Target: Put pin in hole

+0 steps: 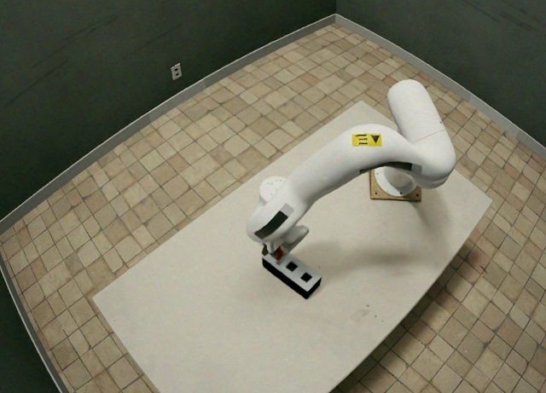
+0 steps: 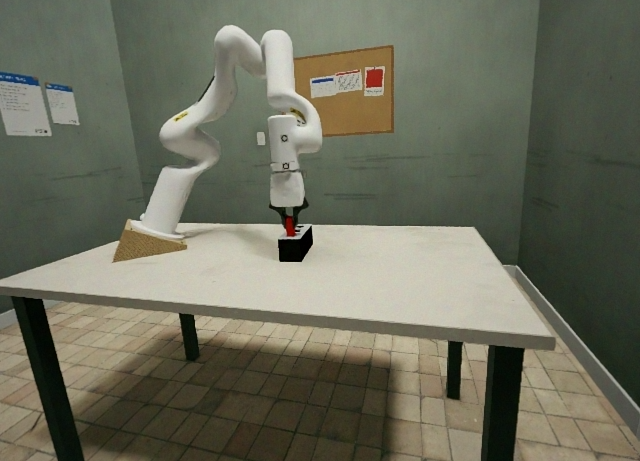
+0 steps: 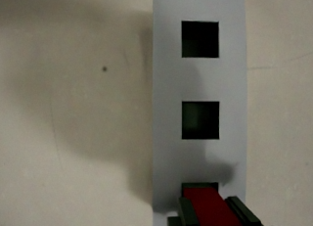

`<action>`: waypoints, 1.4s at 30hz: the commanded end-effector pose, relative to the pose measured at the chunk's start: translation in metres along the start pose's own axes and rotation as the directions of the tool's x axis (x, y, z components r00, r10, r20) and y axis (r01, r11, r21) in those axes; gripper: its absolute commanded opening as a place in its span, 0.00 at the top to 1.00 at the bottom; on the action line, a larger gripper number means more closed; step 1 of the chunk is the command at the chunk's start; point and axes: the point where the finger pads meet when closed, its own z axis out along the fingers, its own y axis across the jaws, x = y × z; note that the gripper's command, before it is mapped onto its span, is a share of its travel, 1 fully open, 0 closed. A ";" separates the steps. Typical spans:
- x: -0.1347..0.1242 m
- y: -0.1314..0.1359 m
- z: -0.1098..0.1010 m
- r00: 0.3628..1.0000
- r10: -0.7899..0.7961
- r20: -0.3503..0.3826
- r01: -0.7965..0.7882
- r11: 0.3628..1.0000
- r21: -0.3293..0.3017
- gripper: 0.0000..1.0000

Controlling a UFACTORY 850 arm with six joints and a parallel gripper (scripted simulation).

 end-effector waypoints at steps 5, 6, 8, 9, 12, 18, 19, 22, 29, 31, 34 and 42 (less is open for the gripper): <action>0.000 0.001 -0.001 1.000 0.000 0.001 0.000 1.000 -0.002 1.00; 0.000 0.002 -0.001 1.000 0.000 0.001 0.000 1.000 -0.002 1.00; 0.000 0.002 -0.001 1.000 0.000 0.001 0.000 1.000 -0.002 1.00; 0.000 0.002 -0.001 1.000 0.000 0.001 0.000 1.000 -0.002 1.00; 0.000 0.002 -0.001 1.000 0.000 0.001 0.000 1.000 -0.002 1.00; 0.000 0.002 -0.001 1.000 0.000 0.001 0.000 1.000 -0.002 1.00; 0.000 0.002 -0.001 1.000 0.000 0.001 0.000 1.000 -0.002 1.00; 0.000 0.002 -0.001 1.000 0.000 0.001 0.000 1.000 -0.002 1.00; 0.000 0.001 0.003 1.000 0.000 0.001 0.000 1.000 -0.002 1.00; 0.000 0.001 0.003 1.000 0.000 0.001 0.000 1.000 -0.002 1.00; 0.000 0.001 0.003 1.000 0.000 0.001 0.000 1.000 -0.002 1.00; 0.000 0.002 0.003 1.000 0.000 0.001 0.000 1.000 -0.002 1.00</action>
